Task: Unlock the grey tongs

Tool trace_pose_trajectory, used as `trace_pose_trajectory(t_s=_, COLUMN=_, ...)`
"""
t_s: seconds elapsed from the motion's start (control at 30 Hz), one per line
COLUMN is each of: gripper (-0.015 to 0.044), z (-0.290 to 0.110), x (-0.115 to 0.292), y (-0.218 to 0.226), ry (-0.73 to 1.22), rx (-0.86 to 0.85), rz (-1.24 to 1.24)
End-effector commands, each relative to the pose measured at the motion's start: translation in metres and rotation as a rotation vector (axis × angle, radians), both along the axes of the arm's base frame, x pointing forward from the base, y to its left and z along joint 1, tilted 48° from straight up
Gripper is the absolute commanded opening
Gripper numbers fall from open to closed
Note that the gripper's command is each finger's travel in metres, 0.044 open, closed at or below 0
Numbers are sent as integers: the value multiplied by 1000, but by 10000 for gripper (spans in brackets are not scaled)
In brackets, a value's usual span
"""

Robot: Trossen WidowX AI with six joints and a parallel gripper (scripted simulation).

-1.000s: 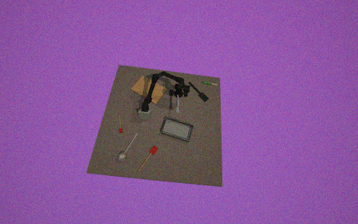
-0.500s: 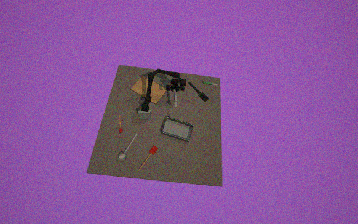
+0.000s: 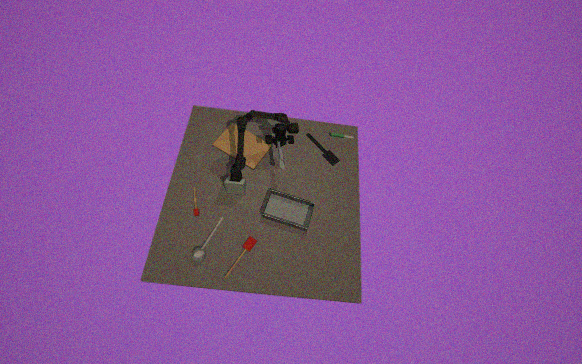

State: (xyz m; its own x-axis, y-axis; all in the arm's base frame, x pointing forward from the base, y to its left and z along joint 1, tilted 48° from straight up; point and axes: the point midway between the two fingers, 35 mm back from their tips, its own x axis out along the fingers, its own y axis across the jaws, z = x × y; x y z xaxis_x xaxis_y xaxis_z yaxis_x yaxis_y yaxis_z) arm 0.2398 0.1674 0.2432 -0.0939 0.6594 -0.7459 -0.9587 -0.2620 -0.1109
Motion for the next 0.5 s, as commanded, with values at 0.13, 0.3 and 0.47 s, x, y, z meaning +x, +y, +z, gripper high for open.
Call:
trace_pose_trajectory(t_s=0.13, gripper=-150, z=6, x=-29, y=21, ry=-33, rx=-68, rz=49)
trace_pose_trajectory(t_s=0.3, gripper=-150, z=10, x=-46, y=31, ry=-55, rx=-99, rz=76)
trace_pose_trajectory(t_s=0.47, gripper=-150, z=13, x=-64, y=40, ry=-78, rx=-125, rz=99)
